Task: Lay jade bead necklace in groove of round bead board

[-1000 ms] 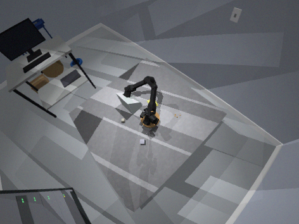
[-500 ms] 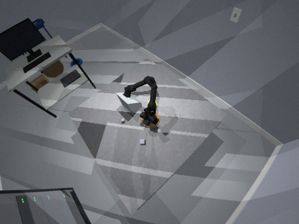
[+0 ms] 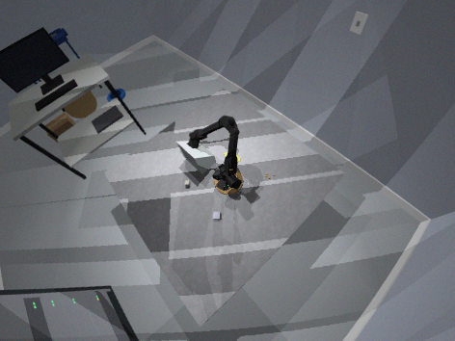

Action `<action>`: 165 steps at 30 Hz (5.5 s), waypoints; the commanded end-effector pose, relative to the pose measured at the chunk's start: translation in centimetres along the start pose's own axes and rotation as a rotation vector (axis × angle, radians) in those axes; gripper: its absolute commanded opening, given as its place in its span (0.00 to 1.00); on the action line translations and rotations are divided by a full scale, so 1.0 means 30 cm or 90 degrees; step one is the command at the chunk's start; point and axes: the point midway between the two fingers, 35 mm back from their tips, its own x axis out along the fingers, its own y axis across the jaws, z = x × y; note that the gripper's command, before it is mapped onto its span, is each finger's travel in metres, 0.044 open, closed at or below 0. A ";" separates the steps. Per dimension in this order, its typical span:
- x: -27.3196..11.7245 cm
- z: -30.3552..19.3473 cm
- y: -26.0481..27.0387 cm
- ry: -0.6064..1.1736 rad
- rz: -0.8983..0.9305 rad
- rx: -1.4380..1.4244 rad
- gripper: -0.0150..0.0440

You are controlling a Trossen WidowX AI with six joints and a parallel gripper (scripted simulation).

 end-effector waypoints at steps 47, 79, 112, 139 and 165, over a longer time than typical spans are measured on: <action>0.002 0.008 0.031 0.000 0.003 -0.087 0.90; 0.057 0.008 0.034 -0.004 0.002 -0.092 0.41; 0.003 0.006 0.028 0.000 0.001 -0.086 0.25; 0.046 -0.064 0.058 0.001 0.001 -0.086 0.25; 0.033 -0.062 0.065 -0.004 0.003 -0.089 1.00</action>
